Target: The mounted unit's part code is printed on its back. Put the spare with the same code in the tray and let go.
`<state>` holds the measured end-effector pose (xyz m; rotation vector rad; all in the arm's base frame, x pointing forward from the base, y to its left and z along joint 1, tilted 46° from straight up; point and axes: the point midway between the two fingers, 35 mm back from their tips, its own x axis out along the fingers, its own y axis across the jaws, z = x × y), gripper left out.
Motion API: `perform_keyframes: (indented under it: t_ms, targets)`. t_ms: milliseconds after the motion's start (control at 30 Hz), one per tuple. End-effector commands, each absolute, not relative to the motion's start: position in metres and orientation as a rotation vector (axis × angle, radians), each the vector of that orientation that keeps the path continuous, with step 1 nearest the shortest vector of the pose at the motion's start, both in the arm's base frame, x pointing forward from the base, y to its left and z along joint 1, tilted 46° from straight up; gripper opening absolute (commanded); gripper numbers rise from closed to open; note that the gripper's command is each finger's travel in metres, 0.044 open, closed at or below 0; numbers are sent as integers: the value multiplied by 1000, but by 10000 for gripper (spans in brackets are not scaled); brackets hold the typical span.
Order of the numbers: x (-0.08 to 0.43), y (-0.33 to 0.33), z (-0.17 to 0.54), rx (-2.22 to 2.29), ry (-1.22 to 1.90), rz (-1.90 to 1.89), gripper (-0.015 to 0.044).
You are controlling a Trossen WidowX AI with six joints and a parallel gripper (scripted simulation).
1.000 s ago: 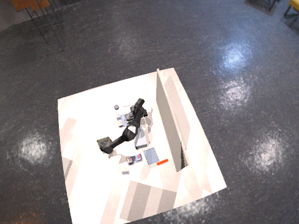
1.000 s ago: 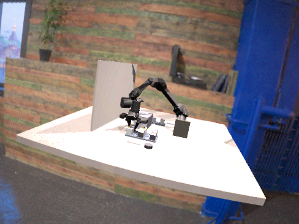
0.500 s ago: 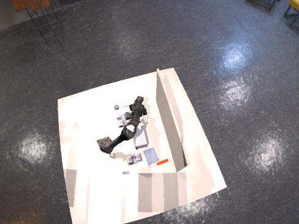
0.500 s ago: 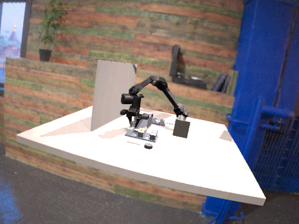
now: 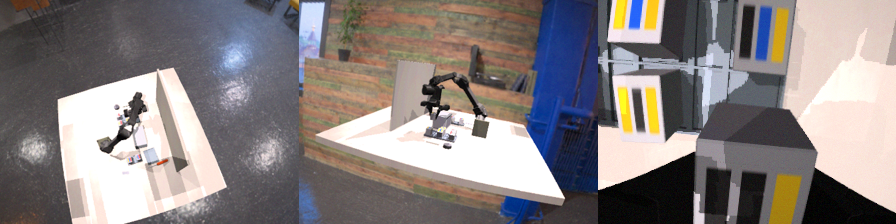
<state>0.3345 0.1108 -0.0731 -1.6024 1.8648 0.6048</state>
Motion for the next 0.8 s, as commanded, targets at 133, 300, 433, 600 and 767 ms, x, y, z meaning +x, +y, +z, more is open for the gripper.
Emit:
perform_keyframes:
  t_ms: [133,300,433,600,767]
  targets:
    - [336,143,-48,-1598,1848,602,0]
    - [337,144,-43,-1596,1848,603,0]
    - [344,132,-28,-1587,1842,613,0]
    - [356,108,1,-1575,1830,627,0]
    - [366,81,31,-1575,1821,636,0]
